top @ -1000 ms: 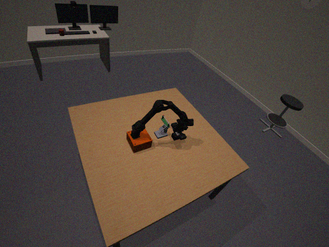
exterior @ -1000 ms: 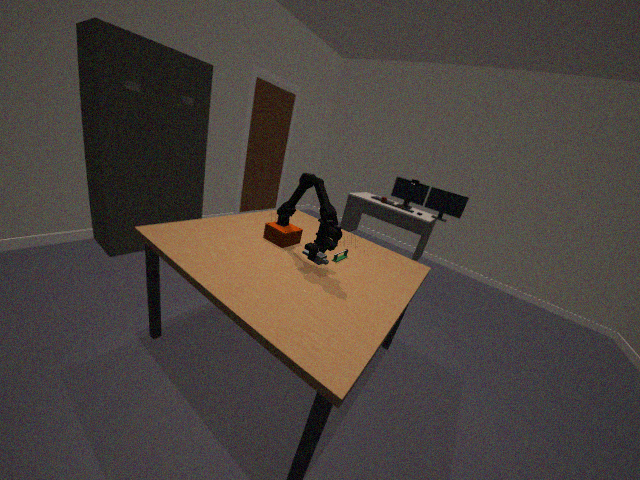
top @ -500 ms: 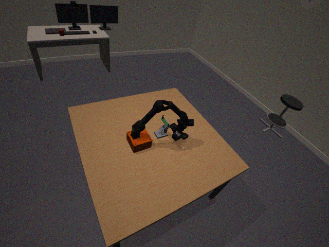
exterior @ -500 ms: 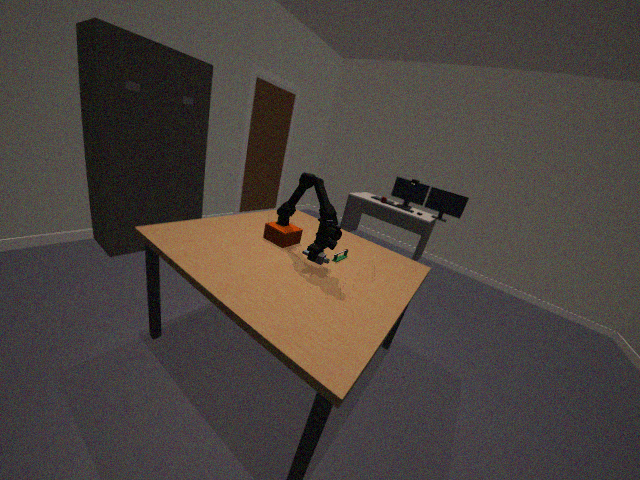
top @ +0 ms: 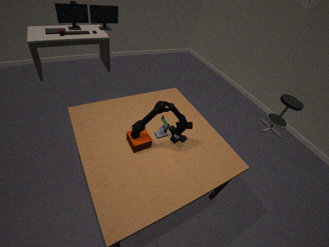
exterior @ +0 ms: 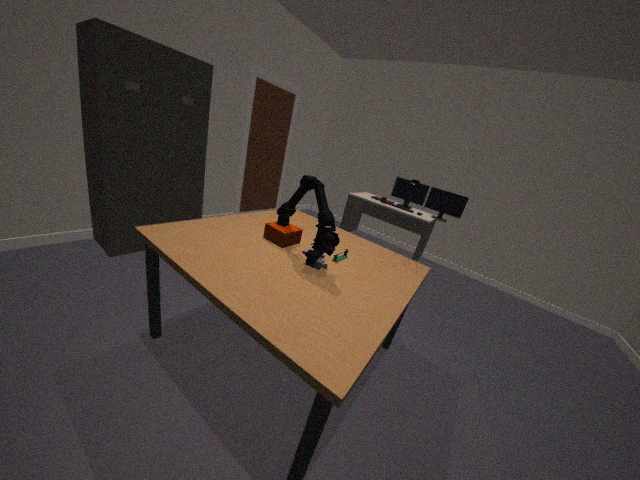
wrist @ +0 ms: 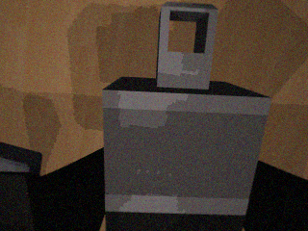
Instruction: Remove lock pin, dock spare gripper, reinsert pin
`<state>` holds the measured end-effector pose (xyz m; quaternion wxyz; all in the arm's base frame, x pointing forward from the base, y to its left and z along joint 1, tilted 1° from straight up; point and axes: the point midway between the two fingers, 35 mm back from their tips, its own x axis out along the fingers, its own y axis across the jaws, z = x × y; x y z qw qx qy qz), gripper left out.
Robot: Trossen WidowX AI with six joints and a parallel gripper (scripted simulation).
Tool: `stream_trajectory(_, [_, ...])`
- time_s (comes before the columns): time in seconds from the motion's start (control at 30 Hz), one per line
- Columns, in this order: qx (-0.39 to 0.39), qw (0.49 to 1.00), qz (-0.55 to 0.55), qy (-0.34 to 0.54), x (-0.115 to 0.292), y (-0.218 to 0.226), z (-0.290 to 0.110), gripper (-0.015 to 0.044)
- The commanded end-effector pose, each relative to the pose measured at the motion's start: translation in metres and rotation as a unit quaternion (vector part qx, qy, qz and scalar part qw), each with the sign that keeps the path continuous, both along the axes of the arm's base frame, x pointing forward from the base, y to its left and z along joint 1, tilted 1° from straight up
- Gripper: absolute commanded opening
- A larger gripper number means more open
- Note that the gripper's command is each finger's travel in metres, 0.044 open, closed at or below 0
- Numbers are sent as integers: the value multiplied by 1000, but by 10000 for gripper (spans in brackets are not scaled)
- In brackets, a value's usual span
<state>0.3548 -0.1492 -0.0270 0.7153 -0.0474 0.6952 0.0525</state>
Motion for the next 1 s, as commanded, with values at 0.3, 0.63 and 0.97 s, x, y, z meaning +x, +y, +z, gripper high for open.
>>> stream_trajectory(0.3, [-3, 1000, 0, -8, 5, -2, -8, 26])
stream_trajectory(0.63, [-3, 1000, 0, -8, 5, -2, -8, 289])
stream_trajectory(0.97, [-3, 1000, 0, -8, 4, -2, -1, 440])
